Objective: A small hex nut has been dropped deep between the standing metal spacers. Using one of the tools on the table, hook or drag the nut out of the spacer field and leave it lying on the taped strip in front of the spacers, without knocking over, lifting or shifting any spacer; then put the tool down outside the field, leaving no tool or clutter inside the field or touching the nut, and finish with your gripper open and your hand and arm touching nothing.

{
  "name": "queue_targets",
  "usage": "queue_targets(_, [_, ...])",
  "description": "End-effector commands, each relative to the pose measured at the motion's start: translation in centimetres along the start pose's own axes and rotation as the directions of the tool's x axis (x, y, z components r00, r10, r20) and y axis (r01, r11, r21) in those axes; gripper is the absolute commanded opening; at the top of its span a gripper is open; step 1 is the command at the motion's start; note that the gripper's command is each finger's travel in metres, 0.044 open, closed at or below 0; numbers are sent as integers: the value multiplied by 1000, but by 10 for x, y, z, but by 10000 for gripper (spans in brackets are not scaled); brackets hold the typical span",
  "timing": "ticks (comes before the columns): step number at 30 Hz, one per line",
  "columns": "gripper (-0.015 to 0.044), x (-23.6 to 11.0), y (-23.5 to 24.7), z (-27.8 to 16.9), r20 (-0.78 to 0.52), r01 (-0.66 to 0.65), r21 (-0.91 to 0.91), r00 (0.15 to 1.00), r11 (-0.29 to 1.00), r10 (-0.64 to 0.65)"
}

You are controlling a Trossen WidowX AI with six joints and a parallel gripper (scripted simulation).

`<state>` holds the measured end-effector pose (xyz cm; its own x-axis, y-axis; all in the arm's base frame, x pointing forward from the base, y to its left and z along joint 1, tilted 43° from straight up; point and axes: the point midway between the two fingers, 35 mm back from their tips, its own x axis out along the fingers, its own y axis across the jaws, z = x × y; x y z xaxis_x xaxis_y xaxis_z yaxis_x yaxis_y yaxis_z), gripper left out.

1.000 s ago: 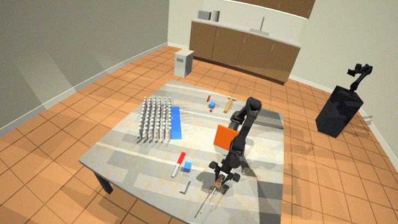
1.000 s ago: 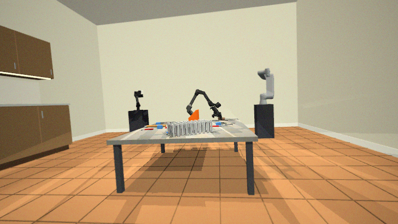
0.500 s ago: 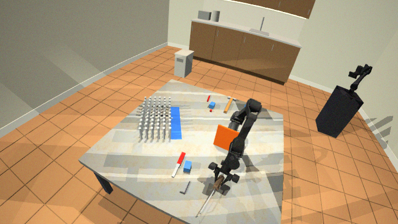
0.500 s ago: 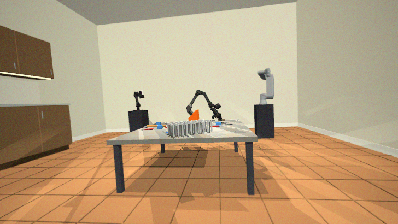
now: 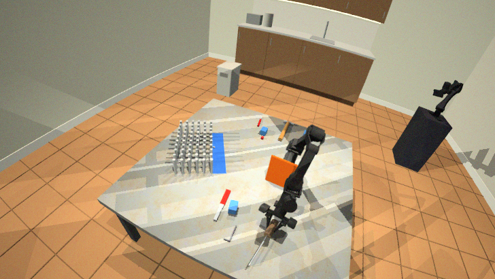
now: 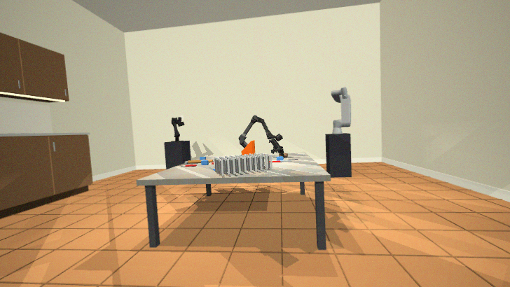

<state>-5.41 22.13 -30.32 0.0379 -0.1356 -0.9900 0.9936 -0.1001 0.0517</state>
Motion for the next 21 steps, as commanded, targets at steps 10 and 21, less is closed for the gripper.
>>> queue_targets(10, [131,3,1,4,0,0,0,1000,1000,0])
queue_targets(21, [420,3,1,4,0,0,0,1000,1000,0])
